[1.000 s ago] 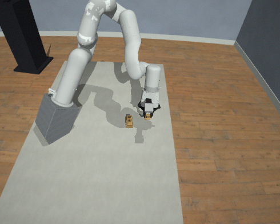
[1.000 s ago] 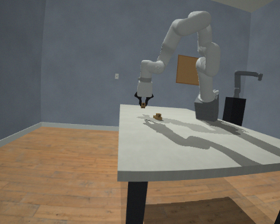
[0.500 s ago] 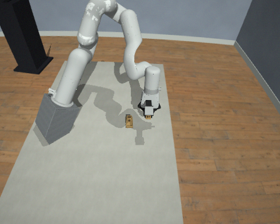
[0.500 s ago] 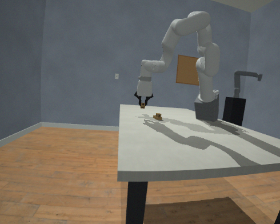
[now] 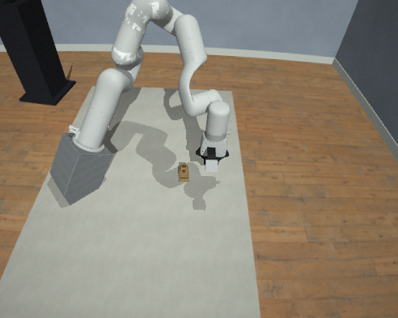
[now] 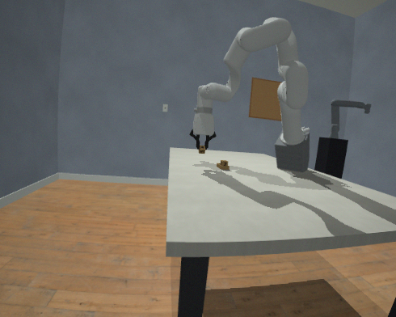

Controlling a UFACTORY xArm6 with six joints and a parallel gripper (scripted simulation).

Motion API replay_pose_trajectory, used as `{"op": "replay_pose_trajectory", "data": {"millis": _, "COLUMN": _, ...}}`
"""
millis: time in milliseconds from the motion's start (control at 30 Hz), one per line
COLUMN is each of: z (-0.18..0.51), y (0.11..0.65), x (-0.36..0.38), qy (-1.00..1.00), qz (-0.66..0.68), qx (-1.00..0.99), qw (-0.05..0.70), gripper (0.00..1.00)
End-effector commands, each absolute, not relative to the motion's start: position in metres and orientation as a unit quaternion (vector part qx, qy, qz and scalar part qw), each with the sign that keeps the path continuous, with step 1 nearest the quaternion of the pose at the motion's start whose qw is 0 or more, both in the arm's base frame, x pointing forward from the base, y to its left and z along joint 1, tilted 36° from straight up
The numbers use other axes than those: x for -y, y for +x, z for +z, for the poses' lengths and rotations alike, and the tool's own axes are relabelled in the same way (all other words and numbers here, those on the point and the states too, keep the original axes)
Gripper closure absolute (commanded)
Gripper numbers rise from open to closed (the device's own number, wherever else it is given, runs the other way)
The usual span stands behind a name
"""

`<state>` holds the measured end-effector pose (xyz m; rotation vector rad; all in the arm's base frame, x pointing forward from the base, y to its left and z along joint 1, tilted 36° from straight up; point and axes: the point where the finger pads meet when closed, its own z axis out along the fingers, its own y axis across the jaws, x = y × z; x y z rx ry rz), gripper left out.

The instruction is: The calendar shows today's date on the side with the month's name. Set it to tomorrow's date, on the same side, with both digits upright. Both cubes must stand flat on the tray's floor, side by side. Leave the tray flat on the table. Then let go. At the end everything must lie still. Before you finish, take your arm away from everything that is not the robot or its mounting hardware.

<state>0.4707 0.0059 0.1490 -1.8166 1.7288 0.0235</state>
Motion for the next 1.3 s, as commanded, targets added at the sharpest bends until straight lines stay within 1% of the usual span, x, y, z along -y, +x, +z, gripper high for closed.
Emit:
{"op": "replay_pose_trajectory", "data": {"millis": 0, "z": 0.1490, "y": 0.4717, "x": -0.0023, "qy": -0.688, "qz": 0.028, "qx": -0.640, "qw": 0.341, "gripper": 0.73}}
{"op": "replay_pose_trajectory", "data": {"millis": 167, "z": 0.1472, "y": 0.4716, "x": -0.0022, "qy": -0.688, "qz": 0.041, "qx": -0.635, "qw": 0.349, "gripper": 0.73}}
{"op": "replay_pose_trajectory", "data": {"millis": 367, "z": 0.1456, "y": 0.4720, "x": -0.0010, "qy": -0.682, "qz": 0.103, "qx": -0.602, "qw": 0.403, "gripper": 0.73}}
{"op": "replay_pose_trajectory", "data": {"millis": 733, "z": 0.1447, "y": 0.4735, "x": 0.0019, "qy": -0.677, "qz": 0.130, "qx": -0.583, "qw": 0.430, "gripper": 0.73}}
{"op": "replay_pose_trajectory", "data": {"millis": 933, "z": 0.1431, "y": 0.4742, "x": 0.0027, "qy": -0.663, "qz": 0.190, "qx": -0.542, "qw": 0.480, "gripper": 0.73}}
{"op": "replay_pose_trajectory", "data": {"millis": 1100, "z": 0.1429, "y": 0.4743, "x": 0.0046, "qy": -0.657, "qz": 0.205, "qx": -0.530, "qw": 0.495, "gripper": 0.73}}
{"op": "replay_pose_trajectory", "data": {"millis": 1267, "z": 0.1415, "y": 0.4748, "x": 0.0058, "qy": -0.657, "qz": 0.205, "qx": -0.530, "qw": 0.495, "gripper": 0.73}}
